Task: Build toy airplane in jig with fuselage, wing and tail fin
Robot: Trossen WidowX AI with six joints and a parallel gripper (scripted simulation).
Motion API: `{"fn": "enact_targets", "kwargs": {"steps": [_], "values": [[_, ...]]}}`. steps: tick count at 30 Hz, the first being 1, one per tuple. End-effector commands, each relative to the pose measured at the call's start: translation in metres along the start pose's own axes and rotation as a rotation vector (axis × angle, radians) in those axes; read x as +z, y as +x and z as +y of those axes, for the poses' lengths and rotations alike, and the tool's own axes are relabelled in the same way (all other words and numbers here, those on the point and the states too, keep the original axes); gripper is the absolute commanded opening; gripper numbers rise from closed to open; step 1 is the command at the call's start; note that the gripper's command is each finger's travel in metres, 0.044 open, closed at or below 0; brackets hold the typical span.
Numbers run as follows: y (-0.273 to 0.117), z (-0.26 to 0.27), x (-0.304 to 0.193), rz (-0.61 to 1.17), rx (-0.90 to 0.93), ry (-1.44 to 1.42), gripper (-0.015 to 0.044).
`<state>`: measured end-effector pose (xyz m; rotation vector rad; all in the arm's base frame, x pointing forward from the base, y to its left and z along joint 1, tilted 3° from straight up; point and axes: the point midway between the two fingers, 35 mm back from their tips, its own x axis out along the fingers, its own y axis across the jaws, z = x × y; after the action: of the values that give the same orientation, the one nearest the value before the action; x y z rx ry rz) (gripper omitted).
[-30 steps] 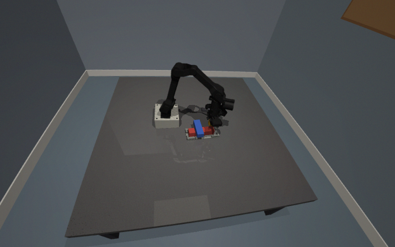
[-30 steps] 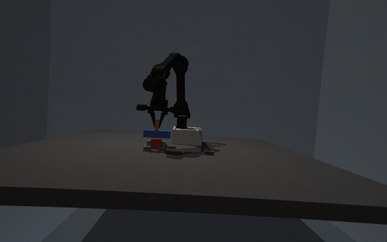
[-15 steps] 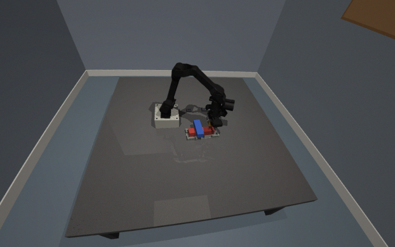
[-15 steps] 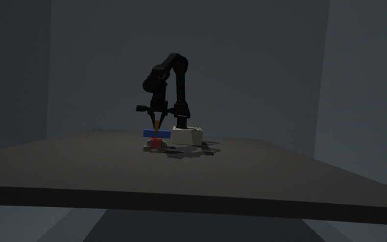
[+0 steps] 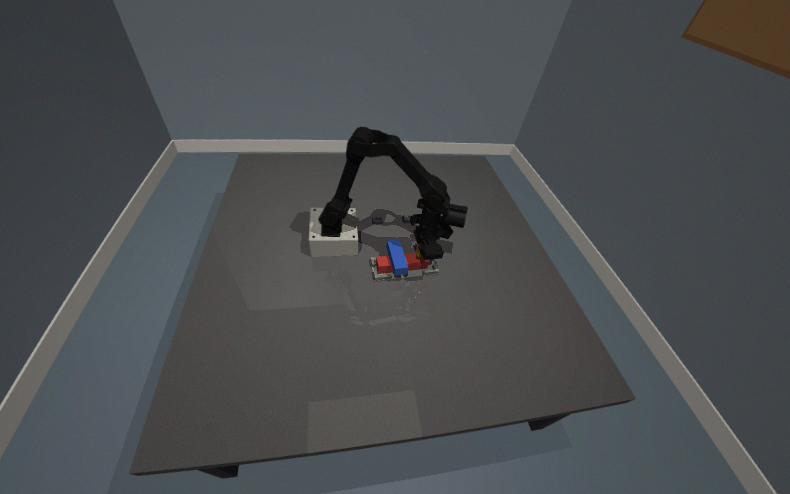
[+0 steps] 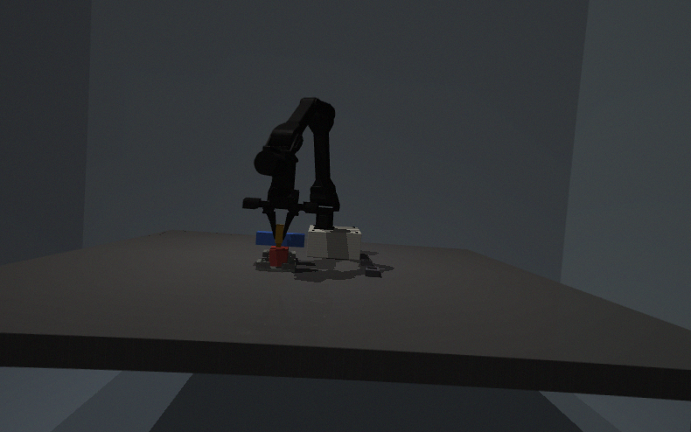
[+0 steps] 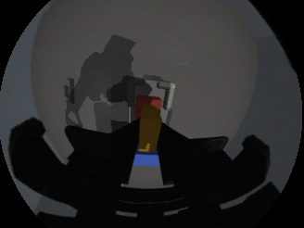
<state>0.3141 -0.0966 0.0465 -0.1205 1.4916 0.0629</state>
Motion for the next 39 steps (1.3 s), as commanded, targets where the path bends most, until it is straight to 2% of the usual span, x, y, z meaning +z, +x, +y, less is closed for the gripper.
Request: {"fn": "enact_targets", "kwargs": {"steps": [1,8,13,14,18,28,35,39], "values": [[0.007,0.001,-0.001,0.002,0.007,-0.002,0.0065],[0.011,0.002,-0.001,0.002,0.007,-0.002,0.0065],[0.009,0.001,-0.001,0.003,0.001,0.000,0.0031],[0.009,0.001,-0.001,0.003,0.001,0.000,0.0005],[0.009,0.001,-0.001,0.003,0.001,0.000,0.0000],[0.009,0.001,-0.001,0.003,0.001,0.000,0.0260],[0.007,0.000,-0.001,0.003,0.001,0.000,0.0260],[-0.054,-0.001,0.002,0.002,0.005,-0.002,0.0260]]}}
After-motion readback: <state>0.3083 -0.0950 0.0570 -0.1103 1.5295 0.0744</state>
